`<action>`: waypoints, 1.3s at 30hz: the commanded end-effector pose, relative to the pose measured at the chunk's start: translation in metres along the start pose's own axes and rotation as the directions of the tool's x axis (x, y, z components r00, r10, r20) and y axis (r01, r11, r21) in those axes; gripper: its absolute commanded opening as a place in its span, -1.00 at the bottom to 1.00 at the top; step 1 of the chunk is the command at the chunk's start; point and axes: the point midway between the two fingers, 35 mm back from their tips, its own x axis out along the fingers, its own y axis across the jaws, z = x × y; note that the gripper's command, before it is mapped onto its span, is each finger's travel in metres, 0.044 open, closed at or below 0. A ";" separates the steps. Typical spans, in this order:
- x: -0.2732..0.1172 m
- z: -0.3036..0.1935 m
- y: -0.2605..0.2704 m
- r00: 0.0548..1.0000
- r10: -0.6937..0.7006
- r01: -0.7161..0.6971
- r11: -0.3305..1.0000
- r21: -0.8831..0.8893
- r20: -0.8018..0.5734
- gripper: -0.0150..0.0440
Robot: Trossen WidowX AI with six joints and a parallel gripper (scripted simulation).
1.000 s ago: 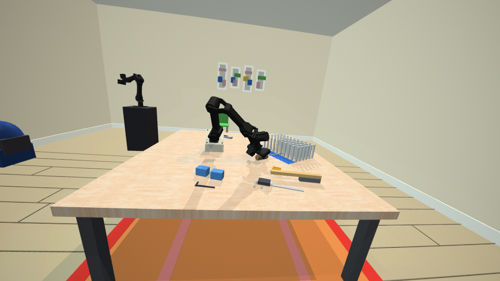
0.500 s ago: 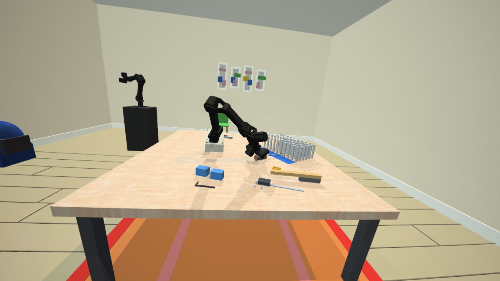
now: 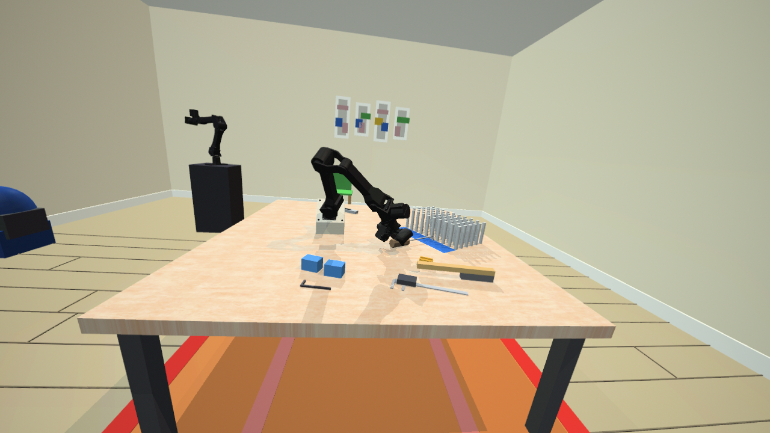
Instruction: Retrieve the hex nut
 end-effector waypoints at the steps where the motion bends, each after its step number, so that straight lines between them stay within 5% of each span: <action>1: -0.003 0.003 0.000 1.000 0.001 -0.001 1.000 -0.003 -0.001 -0.49; 39: -0.019 -0.006 0.002 1.000 0.004 -0.004 1.000 0.000 -0.002 -0.49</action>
